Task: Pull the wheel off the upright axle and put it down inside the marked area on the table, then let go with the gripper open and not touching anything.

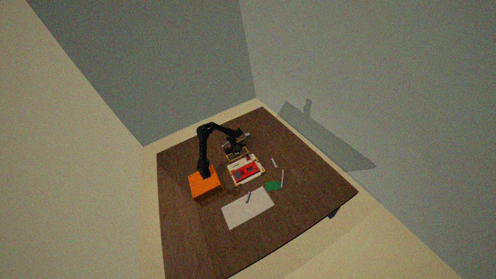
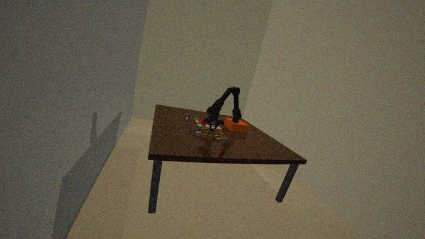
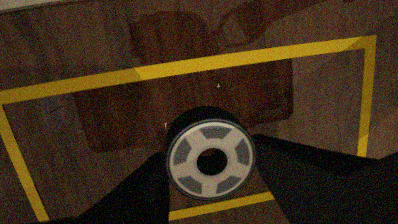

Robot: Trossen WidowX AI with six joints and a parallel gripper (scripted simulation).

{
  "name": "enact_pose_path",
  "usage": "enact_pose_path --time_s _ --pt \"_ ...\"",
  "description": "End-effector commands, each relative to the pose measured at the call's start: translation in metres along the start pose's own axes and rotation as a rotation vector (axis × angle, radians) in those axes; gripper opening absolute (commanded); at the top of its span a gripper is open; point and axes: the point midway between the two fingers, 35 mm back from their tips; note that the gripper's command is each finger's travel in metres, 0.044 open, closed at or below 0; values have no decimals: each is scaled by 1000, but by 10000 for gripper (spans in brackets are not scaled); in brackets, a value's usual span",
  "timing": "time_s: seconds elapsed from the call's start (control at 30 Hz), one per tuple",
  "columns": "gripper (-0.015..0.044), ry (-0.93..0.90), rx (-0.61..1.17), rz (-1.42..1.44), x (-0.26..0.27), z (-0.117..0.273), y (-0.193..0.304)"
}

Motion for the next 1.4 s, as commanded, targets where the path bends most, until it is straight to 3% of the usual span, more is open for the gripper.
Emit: enact_pose_path --time_s 0.0,0.23,0.5,0.6,0.8,1.07,1.37 --pt "105 2 -1 0 0 0 0" --pt "289 2 -1 0 0 2 0" --pt "300 -3 1 -5 0 58 0" --pt "300 -3 1 -6 0 60 0" --pt "440 -4 3 -2 -24 78 -18" --pt "440 3 -4 -6 -69 105 -52" --pt "440 3 -4 -6 -70 105 -53"
Point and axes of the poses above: the point midway between the two fingers, 35 mm back from their tips, its own z axis back along the fingers, its own x axis across the jaws, y = z × x, and after that the axes turned 14 degrees about -z, right-handed
